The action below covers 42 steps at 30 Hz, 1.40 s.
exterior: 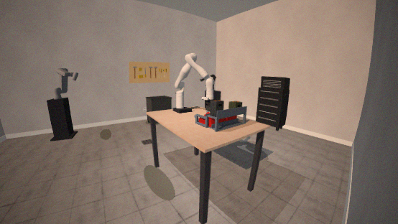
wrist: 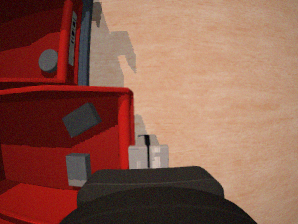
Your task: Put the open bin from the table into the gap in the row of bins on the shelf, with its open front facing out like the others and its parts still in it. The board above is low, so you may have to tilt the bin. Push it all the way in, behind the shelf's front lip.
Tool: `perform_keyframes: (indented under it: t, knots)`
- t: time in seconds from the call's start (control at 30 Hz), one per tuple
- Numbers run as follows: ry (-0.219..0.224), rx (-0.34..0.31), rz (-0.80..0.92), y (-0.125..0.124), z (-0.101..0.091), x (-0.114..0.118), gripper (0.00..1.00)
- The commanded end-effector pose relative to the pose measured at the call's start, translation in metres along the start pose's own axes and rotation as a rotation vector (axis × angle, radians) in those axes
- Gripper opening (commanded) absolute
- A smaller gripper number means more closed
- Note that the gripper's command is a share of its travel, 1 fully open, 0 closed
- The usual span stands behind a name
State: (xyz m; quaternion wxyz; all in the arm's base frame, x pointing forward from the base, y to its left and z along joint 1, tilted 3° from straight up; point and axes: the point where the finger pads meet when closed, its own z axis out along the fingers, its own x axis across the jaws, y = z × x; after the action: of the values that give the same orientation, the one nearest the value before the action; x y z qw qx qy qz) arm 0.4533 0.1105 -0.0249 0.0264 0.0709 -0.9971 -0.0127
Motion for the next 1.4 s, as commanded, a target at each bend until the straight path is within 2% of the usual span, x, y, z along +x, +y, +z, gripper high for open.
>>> perform_keyframes:
  t: [0.0, 1.37]
  knots:
    - [-0.002, 0.000, 0.000, 0.0001, -0.0009, -0.0007, 0.00]
    - [-0.002, 0.000, 0.000, 0.0001, -0.0009, -0.0059, 0.00]
